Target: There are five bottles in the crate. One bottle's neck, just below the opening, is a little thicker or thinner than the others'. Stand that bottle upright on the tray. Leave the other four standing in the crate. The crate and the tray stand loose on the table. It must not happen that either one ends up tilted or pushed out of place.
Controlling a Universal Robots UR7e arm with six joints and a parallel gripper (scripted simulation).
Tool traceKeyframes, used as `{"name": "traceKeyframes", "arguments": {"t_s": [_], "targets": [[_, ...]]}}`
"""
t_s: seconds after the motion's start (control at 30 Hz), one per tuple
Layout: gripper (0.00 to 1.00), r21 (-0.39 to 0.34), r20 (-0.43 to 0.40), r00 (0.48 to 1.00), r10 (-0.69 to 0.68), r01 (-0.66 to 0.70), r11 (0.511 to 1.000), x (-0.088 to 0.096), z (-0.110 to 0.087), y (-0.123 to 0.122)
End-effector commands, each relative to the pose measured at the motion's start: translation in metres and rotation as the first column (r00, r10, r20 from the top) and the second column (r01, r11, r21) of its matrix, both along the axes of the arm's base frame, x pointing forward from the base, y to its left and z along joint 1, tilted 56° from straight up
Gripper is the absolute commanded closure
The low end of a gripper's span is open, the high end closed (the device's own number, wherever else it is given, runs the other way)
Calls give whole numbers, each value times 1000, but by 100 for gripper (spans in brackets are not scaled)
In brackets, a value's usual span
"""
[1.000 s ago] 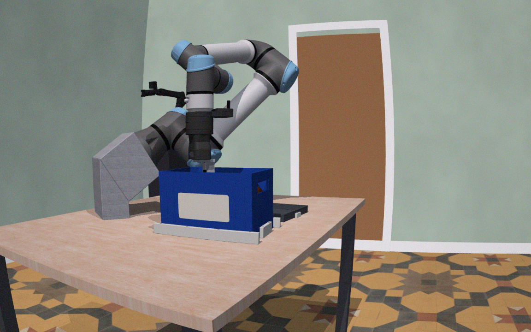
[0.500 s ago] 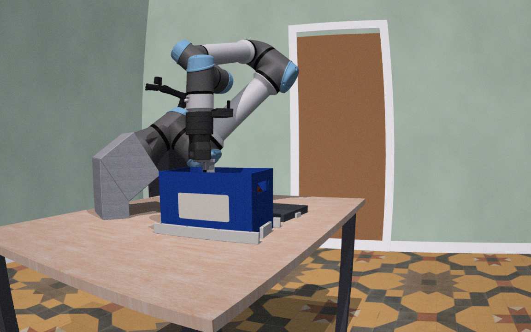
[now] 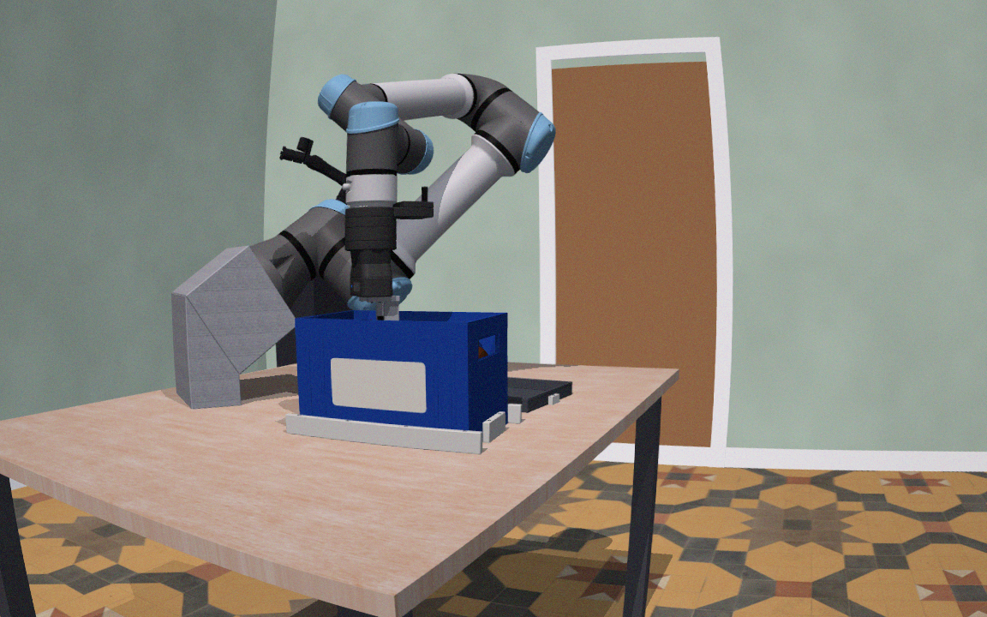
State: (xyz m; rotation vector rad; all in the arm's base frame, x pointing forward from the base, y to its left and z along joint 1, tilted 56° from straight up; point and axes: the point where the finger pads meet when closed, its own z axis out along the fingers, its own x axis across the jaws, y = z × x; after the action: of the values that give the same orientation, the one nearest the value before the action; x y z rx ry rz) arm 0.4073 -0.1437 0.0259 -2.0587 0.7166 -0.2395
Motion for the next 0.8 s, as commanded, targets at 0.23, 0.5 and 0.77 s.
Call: {"name": "traceKeyframes", "arguments": {"t_s": [0.23,0.5,0.77], "targets": [[100,-1,0,1000,-1,1,1000,0,0,-1],[100,-1,0,1000,-1,1,1000,0,1,-1],[100,-1,0,1000,-1,1,1000,-2,3,-4]]}}
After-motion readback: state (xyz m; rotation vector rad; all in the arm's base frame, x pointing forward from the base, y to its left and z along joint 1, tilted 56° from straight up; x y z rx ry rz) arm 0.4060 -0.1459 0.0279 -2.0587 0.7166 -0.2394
